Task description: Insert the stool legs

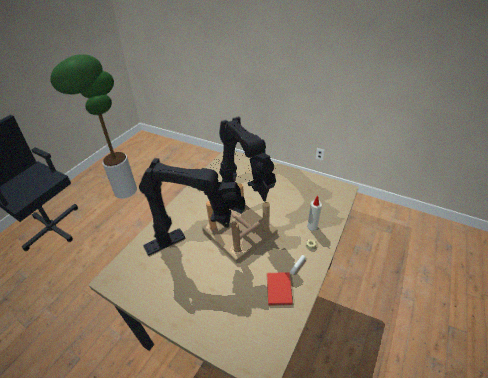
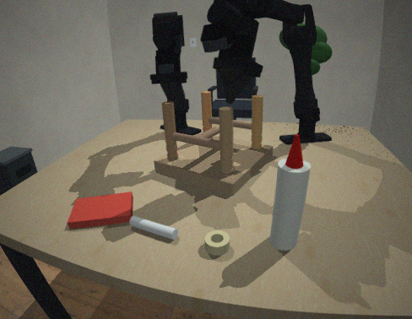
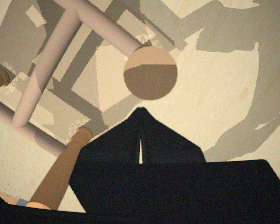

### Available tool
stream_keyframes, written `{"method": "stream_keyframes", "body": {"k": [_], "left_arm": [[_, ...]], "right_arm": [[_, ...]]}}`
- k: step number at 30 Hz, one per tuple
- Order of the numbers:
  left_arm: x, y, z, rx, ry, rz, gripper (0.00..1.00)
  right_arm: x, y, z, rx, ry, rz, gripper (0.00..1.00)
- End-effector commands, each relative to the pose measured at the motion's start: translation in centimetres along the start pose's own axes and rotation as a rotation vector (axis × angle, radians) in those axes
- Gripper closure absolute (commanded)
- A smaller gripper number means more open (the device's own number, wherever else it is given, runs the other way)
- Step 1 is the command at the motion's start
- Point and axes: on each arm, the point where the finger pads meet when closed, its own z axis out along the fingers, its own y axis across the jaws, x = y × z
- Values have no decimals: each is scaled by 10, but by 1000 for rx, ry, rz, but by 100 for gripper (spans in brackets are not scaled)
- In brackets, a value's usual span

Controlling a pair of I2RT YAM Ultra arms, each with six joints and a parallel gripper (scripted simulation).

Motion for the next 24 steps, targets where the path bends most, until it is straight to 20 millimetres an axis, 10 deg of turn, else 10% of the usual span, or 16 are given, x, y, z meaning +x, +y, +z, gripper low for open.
{"method": "stream_keyframes", "body": {"k": [1,10,24], "left_arm": [[-5,0,-36,0,-51,-7,100],[-3,0,-70,-3,-54,-4,100],[-16,1,-65,-2,-108,-5,100]], "right_arm": [[-14,-3,-21,3,-92,8,100],[-14,-3,-21,3,-92,8,100],[-14,-3,-21,3,-92,8,100]]}}
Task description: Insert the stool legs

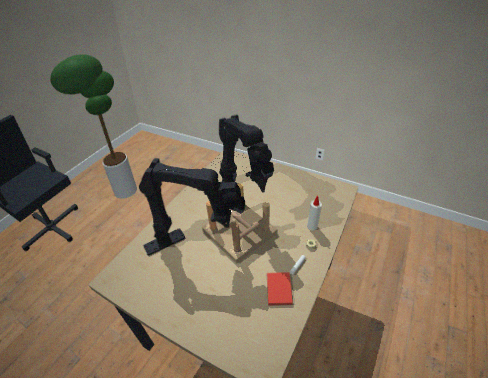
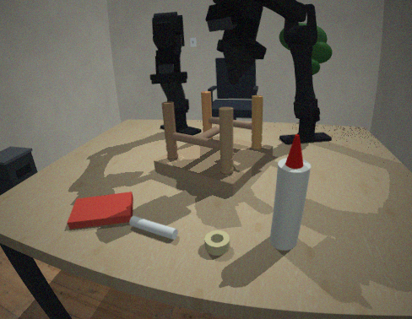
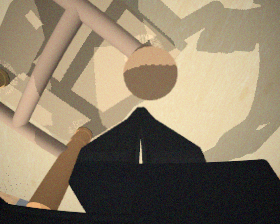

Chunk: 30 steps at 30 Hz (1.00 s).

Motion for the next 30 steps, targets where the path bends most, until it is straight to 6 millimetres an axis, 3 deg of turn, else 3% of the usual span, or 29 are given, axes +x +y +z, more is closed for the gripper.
{"method": "stream_keyframes", "body": {"k": [1,4,6,9,11,13,16,18,26,27,29,30], "left_arm": [[-13,1,-19,-2,-76,-5,100],[-13,1,-19,-2,-76,-5,100],[-13,1,-19,-2,-76,-5,100],[-13,1,-19,-2,-76,-5,100],[-13,1,-19,-2,-76,-5,100],[-13,1,-19,-2,-76,-5,100],[-13,1,-19,-2,-76,-5,100],[-13,1,-19,-2,-76,-5,100],[-13,1,-19,-2,-76,-5,100],[-13,1,-19,-2,-76,-5,100],[-13,1,-19,-2,-76,-5,100],[-13,1,-19,-2,-76,-5,100]], "right_arm": [[-14,-3,-21,3,-92,8,100],[-14,-3,-21,3,-92,8,100],[-1,-3,-23,3,-40,7,100],[-5,-3,-22,3,-58,7,100],[-1,-2,-10,2,16,6,100],[-7,-2,-23,3,-51,6,100],[-4,-2,-22,3,-38,6,100],[5,-1,-35,2,-3,3,100],[-7,2,-51,1,-32,-5,100],[4,1,-60,1,-2,1,100],[-4,2,-69,2,-69,-4,100],[-6,0,-62,3,-53,1,100]]}}
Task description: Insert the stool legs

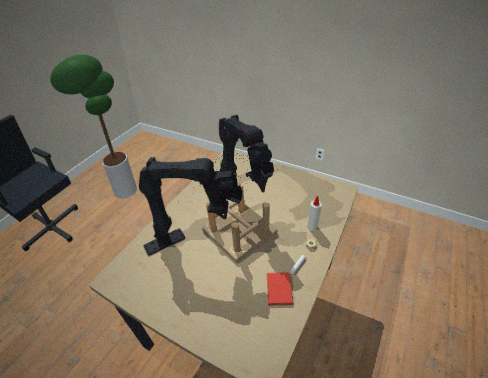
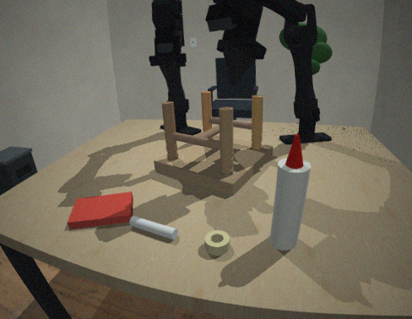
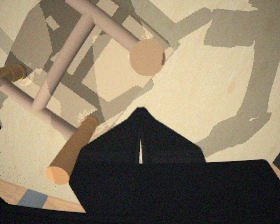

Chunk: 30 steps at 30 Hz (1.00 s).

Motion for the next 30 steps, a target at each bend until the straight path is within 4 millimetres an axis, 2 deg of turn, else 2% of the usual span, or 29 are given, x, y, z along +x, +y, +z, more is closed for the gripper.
{"method": "stream_keyframes", "body": {"k": [1,3,6,13,14,15,16,22,28,30], "left_arm": [[-13,1,-19,-2,-76,-5,100],[-13,1,-19,-2,-76,-5,100],[-13,1,-19,-2,-76,-5,100],[-13,1,-19,-2,-76,-5,100],[-8,1,-10,-2,-43,-4,100],[12,-7,-11,12,5,13,100],[12,-8,-12,13,7,14,100],[45,-19,-23,26,60,44,100],[104,-35,-38,45,151,104,100],[104,-35,-38,45,151,104,100]], "right_arm": [[1,0,-9,4,-13,2,100],[10,0,-5,4,5,2,100],[-1,0,-14,4,-49,2,100],[-2,0,-10,4,-30,3,100],[0,0,-4,2,-12,3,100],[-12,-3,1,6,-20,10,100],[-2,-4,-1,5,12,15,100],[-11,-4,-4,-7,24,22,100],[-26,-6,-6,-9,42,26,100],[-26,-6,-6,-9,42,26,100]]}}
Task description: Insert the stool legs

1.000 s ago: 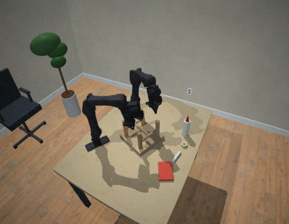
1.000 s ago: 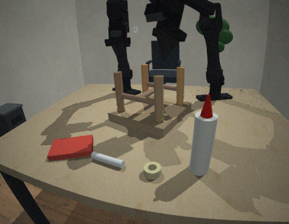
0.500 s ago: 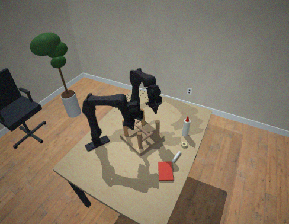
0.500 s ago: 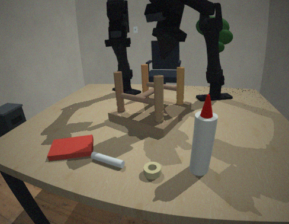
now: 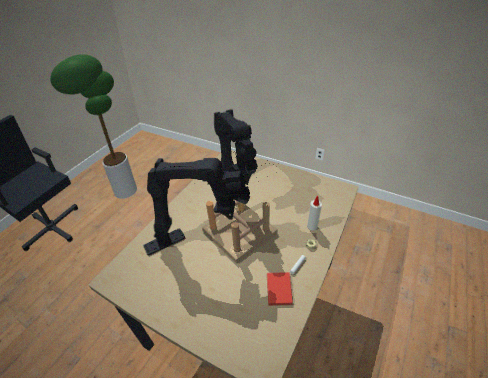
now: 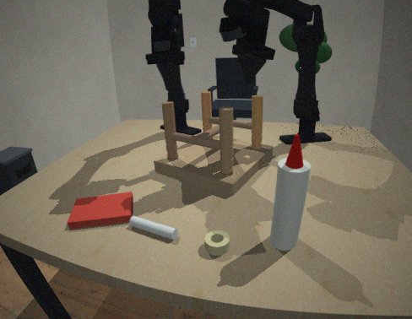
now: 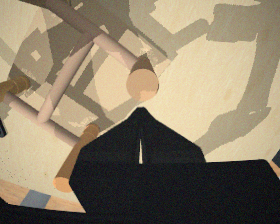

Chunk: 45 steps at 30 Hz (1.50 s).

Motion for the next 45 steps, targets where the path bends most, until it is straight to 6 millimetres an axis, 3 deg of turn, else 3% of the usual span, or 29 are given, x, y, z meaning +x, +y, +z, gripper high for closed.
{"method": "stream_keyframes", "body": {"k": [1,7,10,12,14,17,19,21,22,24,27,28,30,42,44,45], "left_arm": [[21,-6,-9,-2,5,18,100],[56,-17,-12,15,44,58,100],[56,-18,-14,15,24,65,100],[43,-18,-24,19,-35,59,100],[50,-20,-27,24,-14,67,100],[50,-20,-27,24,-14,64,100],[44,-15,-20,16,-8,47,100],[44,-16,-20,17,-8,53,100],[46,-15,-7,14,40,50,100],[48,-15,-14,16,14,52,100],[51,-16,-9,15,33,57,100],[54,-15,1,13,75,56,100],[49,-15,-11,14,23,56,100],[58,-15,0,11,78,64,100],[47,-16,-15,13,14,63,100],[59,-15,-5,12,44,63,100]], "right_arm": [[-2,2,-8,-11,12,3,100],[-21,-4,-7,-5,-11,17,100],[-23,-1,-11,-10,-25,10,100],[-21,-5,-22,1,-56,17,100],[-23,-8,-6,6,-12,24,100],[-23,-7,-6,6,-12,21,100],[-25,3,-4,0,-9,-5,100],[-23,-2,-12,3,-29,9,100],[-24,-5,-12,5,-31,16,100],[-24,-4,-12,4,-31,13,100],[-24,-5,-10,5,-24,16,100],[-24,-6,-7,5,-15,18,100],[-23,-6,-12,5,-29,18,100],[-13,-8,4,6,34,24,100],[-21,-6,-6,5,-9,18,100],[-21,-5,-14,5,-30,16,100]]}}
